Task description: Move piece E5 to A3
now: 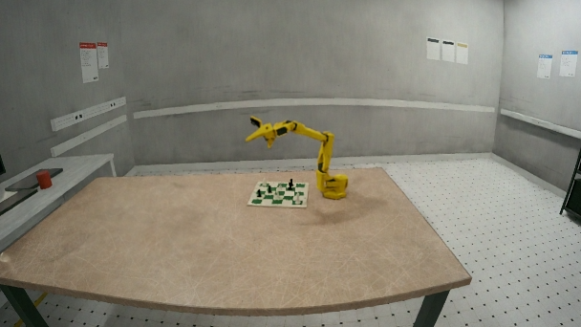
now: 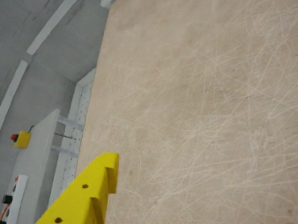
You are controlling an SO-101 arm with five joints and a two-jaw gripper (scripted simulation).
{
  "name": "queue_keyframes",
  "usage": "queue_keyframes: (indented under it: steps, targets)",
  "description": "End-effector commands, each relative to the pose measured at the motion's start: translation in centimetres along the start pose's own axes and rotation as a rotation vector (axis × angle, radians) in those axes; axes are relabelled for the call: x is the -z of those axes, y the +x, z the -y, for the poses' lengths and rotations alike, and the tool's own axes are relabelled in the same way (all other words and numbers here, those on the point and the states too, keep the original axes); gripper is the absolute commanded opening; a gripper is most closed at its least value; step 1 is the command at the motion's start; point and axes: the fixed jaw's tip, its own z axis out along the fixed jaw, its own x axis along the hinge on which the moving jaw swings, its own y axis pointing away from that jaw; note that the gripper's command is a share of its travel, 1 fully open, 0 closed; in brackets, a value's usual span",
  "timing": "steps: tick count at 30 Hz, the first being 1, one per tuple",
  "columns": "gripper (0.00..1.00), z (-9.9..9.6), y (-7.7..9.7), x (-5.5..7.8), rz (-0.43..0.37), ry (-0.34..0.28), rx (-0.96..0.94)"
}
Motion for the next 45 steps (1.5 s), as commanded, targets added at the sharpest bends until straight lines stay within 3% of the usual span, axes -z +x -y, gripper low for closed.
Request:
queue_keyframes:
  steps: [1,6,8,23,25,28,39,45]
  targets:
    - [0.93,0.8,0.1,1.5,-0.016,0.039,0.069]
    - [0.84,2.1,0.7,3.9,-0.057,0.099,0.196]
    - [0.84,2.1,0.7,3.9,-0.057,0.099,0.196]
    - [0.61,6.6,3.8,9.9,-0.222,0.239,0.514]
    - [0.61,6.6,3.8,9.9,-0.222,0.239,0.514]
    - [0.56,7.8,4.8,11.2,-0.269,0.264,0.586]
    - [0.43,10.7,7.3,14.1,-0.395,0.310,0.755]
    - [0.40,11.3,7.9,14.6,-0.421,0.317,0.787]
